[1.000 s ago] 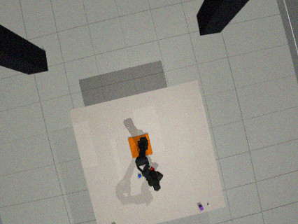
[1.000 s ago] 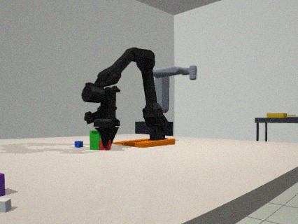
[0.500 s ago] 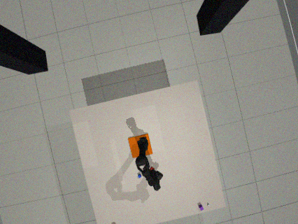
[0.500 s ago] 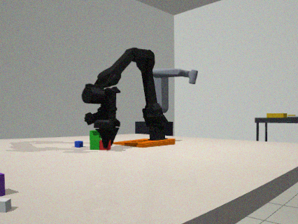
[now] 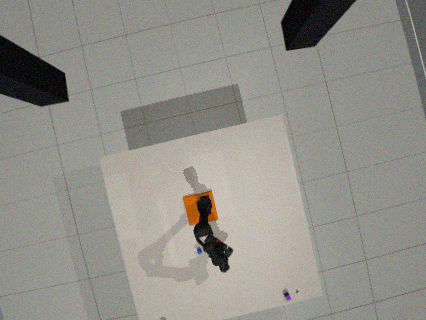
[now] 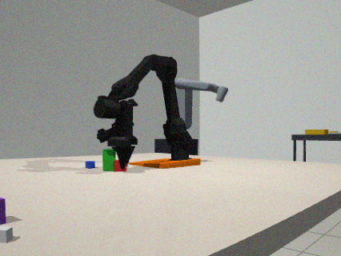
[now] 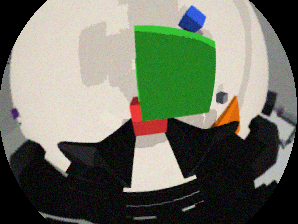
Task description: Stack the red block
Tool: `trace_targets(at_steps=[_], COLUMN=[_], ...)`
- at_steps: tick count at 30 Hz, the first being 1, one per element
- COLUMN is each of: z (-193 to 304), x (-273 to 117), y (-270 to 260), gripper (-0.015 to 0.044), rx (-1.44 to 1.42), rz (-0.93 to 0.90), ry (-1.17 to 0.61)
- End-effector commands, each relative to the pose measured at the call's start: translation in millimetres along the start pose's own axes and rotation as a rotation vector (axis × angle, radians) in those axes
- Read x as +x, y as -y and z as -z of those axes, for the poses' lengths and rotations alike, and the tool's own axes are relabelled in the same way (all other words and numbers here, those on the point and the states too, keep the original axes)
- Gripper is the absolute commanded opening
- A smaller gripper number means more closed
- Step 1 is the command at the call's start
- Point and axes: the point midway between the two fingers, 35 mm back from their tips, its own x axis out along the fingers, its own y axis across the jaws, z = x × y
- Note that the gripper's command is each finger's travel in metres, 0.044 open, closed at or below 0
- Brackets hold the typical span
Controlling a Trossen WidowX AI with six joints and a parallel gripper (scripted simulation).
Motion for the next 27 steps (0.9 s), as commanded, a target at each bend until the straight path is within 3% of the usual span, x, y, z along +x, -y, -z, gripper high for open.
trace_targets(at_steps=[1,4,7,27], z=[1.0,1.0,0.6,-0.6], x=[0.3,0.3,-5.5,-93.1], y=[0.7,0.7,0.3,-0.4], gripper=[0.0098,0.0078,0.0,0.0], rx=[-0.005,-0.005,-0.005,-0.005], rz=[0.001,0.001,0.001,0.001], ry=[-0.005,-0.005,-0.004,-0.005])
